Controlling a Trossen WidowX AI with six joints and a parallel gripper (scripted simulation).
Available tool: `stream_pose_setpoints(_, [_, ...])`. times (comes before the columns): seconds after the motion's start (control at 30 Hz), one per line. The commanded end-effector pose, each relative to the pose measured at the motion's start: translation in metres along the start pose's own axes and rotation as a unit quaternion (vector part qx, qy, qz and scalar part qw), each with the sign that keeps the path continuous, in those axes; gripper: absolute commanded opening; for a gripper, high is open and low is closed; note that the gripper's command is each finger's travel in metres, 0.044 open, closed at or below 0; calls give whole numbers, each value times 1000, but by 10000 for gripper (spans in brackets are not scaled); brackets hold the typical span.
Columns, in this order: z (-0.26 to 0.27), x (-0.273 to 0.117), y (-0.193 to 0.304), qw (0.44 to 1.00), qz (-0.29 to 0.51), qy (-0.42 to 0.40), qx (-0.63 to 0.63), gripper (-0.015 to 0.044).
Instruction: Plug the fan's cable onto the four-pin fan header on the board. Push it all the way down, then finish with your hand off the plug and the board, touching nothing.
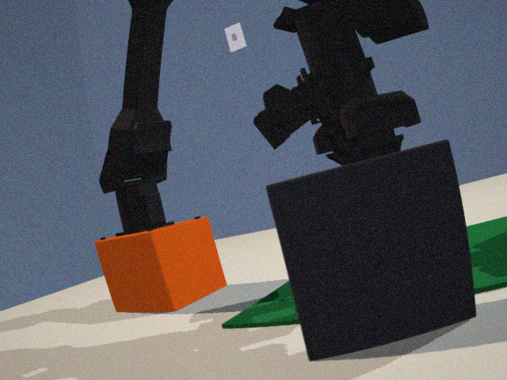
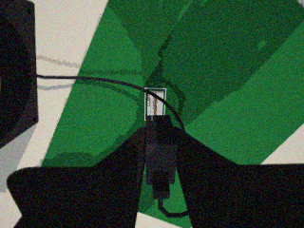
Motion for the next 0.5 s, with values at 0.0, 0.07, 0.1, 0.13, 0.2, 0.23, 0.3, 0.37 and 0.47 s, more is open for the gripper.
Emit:
stream_pose_setpoints(0.0, [1,0,0,1000,1,1,17,0])
stream_pose_setpoints(0.07, [1,0,0,1000,1,1,17,0])
stream_pose_setpoints(0.1, [1,-1,-2,1000,1,1,20,0])
stream_pose_setpoints(0.13, [0,-2,-4,1000,1,1,22,0])
stream_pose_setpoints(0.2, [0,-3,-5,1000,1,1,23,0])
stream_pose_setpoints(0.23, [0,-3,-5,1000,1,1,23,0])
stream_pose_setpoints(0.3, [0,-3,-5,1000,1,1,23,0])
stream_pose_setpoints(0.37, [0,-3,-5,1000,1,1,23,0])
stream_pose_setpoints(0.47, [-1,-3,-6,1000,1,1,21,0])
Point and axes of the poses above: the point midway between the two fingers, 35 mm back from their tips, its own x axis out along the fingers, its own z axis across the jaws, y = z × x, the point moved 5 cm from there along -x, back along the fingers, and after that the axes turned 12 degrees about -x, right-handed, at the moved point
